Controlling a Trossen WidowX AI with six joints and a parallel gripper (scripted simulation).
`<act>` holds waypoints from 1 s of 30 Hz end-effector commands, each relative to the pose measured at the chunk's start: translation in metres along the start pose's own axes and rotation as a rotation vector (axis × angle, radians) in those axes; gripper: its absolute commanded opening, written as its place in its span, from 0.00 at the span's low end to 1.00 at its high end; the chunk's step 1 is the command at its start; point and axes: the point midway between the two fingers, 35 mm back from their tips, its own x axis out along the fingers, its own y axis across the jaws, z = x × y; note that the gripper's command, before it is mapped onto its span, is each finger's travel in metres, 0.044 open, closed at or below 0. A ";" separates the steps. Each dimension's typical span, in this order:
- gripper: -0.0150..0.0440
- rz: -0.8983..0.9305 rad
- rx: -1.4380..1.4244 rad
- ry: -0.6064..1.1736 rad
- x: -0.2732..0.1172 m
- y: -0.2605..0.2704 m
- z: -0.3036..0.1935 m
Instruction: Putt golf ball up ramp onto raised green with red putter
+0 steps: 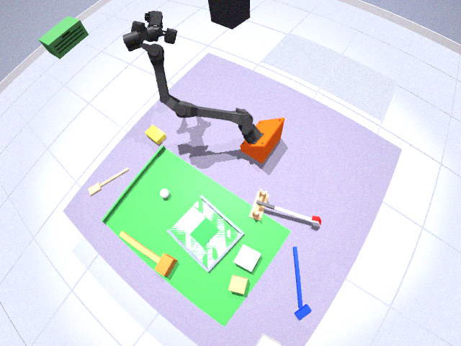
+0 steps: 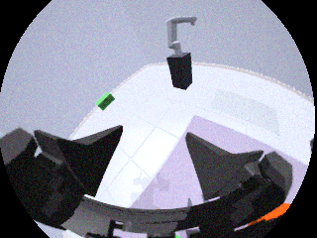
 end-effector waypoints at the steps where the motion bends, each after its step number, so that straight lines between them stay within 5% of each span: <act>1: 0.98 -0.001 -0.002 -0.006 0.000 -0.001 0.001; 14: 1.00 -0.161 -0.073 -0.409 -0.029 -0.094 0.132; 30: 1.00 -0.421 -0.128 -0.791 -0.138 -0.195 0.232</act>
